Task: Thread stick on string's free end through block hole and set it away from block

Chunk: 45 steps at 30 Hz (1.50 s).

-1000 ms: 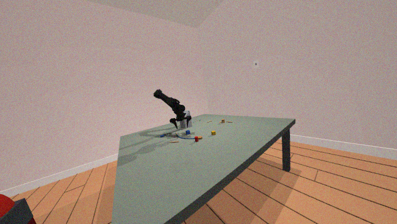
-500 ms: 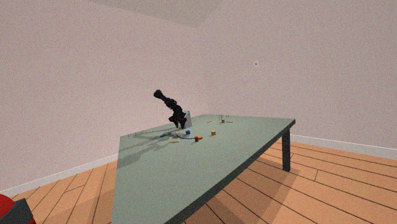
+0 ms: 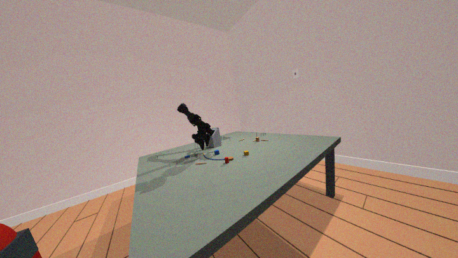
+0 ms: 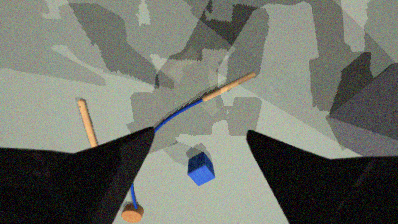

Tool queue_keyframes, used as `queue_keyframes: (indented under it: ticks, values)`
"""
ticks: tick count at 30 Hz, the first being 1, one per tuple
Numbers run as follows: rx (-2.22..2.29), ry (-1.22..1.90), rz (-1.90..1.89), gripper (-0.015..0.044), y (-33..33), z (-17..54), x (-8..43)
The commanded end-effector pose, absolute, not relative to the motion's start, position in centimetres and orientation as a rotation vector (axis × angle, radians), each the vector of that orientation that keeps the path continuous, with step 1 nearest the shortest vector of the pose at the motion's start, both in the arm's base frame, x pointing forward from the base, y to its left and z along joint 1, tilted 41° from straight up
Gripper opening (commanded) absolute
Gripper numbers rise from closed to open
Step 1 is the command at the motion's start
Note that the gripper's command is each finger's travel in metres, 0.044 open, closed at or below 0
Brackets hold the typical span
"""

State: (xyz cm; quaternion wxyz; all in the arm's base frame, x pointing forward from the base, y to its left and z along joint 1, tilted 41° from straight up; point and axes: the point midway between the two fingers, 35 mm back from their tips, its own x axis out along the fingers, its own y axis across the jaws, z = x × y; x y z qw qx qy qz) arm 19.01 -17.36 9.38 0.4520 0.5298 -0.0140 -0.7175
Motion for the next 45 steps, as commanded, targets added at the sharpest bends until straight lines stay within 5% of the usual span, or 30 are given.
queue_keyframes:
  ticks: [1,23,35,45]
  values:
    - [1.930,-0.949,-1.807,0.0440,-17.79,9.91,16.60]
    - [2.002,-1.085,-1.786,0.0440,-17.83,9.96,16.45]
    - [2.002,-1.085,-1.786,0.0125,-17.83,9.96,16.45]
    - [2.002,-1.085,-1.786,0.0122,-17.83,9.96,16.45]
